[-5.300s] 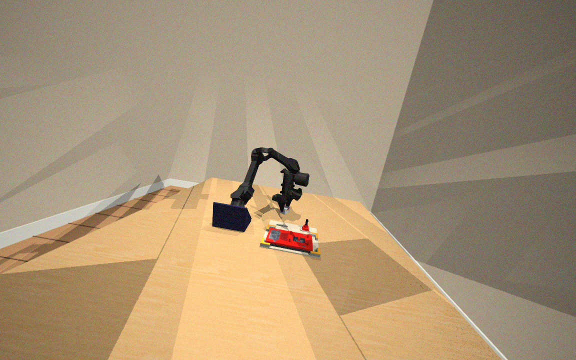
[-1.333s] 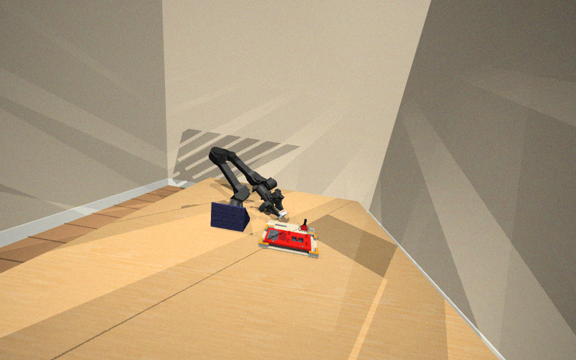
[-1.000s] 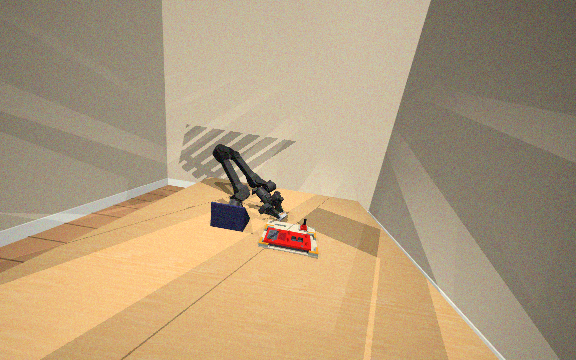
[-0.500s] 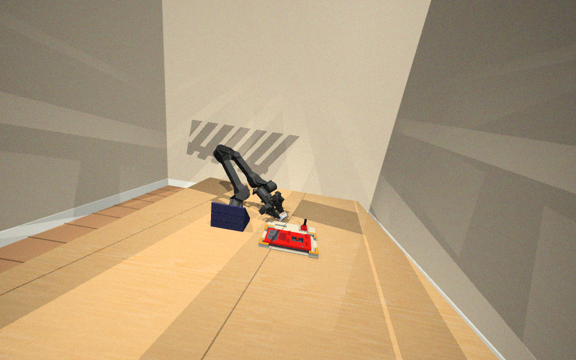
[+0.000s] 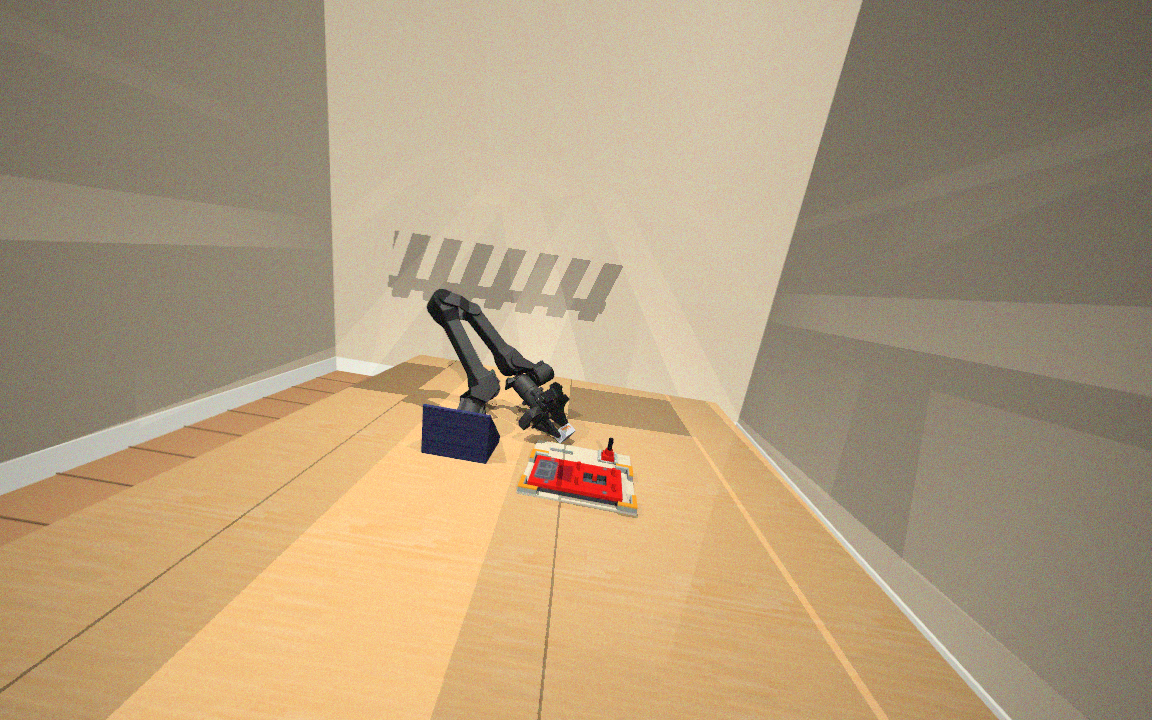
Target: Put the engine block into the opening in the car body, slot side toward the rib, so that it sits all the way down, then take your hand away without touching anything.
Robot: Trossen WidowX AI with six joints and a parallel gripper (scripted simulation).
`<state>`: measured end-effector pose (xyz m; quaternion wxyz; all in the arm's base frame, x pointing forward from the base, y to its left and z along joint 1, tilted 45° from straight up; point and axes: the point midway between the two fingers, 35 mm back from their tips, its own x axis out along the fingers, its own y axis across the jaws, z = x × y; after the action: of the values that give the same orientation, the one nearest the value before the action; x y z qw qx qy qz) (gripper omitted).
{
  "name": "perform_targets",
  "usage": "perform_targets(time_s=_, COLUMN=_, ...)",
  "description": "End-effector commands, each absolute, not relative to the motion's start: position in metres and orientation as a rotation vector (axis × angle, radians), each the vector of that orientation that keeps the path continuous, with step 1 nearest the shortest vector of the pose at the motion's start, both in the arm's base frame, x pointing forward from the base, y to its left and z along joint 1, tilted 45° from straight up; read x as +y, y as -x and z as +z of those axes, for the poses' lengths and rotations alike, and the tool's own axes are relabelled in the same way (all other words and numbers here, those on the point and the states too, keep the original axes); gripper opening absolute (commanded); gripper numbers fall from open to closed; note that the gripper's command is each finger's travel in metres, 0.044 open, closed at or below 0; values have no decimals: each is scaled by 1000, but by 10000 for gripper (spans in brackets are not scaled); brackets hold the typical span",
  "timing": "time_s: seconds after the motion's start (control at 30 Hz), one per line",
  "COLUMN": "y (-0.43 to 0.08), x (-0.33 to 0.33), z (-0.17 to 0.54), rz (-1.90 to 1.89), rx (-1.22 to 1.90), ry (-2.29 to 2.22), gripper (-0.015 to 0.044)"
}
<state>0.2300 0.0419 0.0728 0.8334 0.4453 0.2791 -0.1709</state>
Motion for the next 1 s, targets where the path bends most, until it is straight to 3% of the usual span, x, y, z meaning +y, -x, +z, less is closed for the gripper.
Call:
perform_targets(time_s=0.0, y=-229, x=44, z=71, rz=-352, rx=604, ry=-942, gripper=0)
perform_targets(time_s=0.37, y=-229, x=44, z=71, rz=-352, rx=604, ry=-942, gripper=0)
perform_targets(time_s=0.9, y=-230, x=42, z=73, rz=-362, rx=591, ry=-944, gripper=420)
perform_targets(time_s=0.97, y=-230, x=42, z=73, rz=-362, rx=591, ry=-944, gripper=440)
